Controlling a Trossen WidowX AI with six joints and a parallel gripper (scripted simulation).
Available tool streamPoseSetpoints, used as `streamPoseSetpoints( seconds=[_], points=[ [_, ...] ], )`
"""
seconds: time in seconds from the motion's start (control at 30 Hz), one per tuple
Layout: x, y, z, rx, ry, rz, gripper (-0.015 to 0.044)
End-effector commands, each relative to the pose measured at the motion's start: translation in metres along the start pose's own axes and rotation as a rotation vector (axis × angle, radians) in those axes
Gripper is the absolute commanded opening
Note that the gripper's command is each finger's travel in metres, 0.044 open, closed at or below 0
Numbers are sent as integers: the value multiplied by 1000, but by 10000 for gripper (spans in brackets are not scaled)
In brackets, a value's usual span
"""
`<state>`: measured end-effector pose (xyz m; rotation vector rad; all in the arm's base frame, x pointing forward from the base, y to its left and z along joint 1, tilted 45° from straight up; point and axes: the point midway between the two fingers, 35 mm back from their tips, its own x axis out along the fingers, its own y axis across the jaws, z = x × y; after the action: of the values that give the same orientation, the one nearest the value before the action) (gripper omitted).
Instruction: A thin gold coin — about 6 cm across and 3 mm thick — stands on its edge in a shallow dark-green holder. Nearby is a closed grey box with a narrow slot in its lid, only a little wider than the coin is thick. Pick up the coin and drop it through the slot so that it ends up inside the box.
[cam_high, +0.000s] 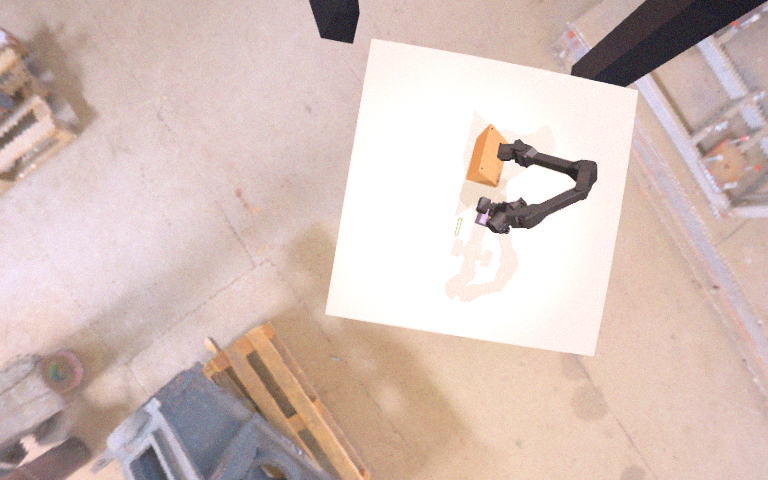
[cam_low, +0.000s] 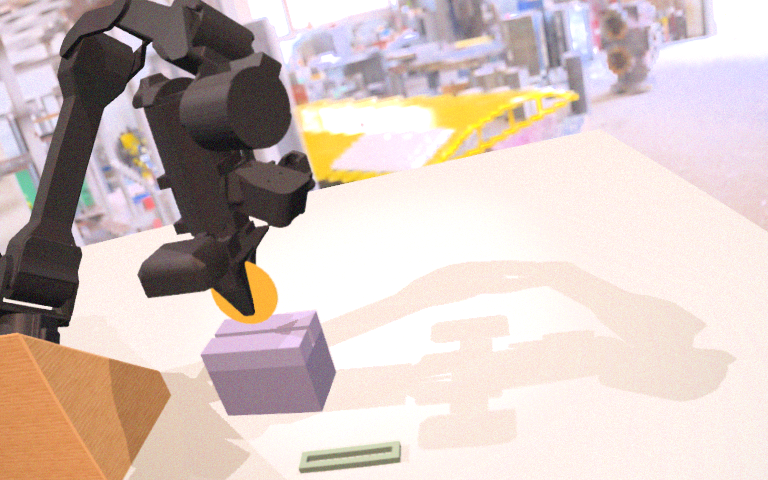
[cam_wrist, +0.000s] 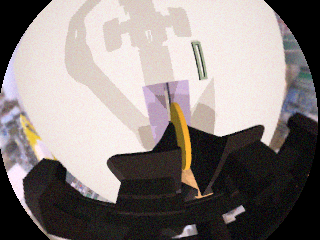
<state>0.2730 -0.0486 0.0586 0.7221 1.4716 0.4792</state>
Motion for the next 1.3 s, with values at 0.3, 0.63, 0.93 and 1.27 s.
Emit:
streamPoseSetpoints(
  seconds=[0.3,0.63,0.93,1.27],
  points=[
    [7,0,-1,4,0,4,0],
    [8,0,0,0,0,0,79],
    [8,0,0,0,0,0,161],
    [-10,0,0,1,0,0,344]
  ],
)
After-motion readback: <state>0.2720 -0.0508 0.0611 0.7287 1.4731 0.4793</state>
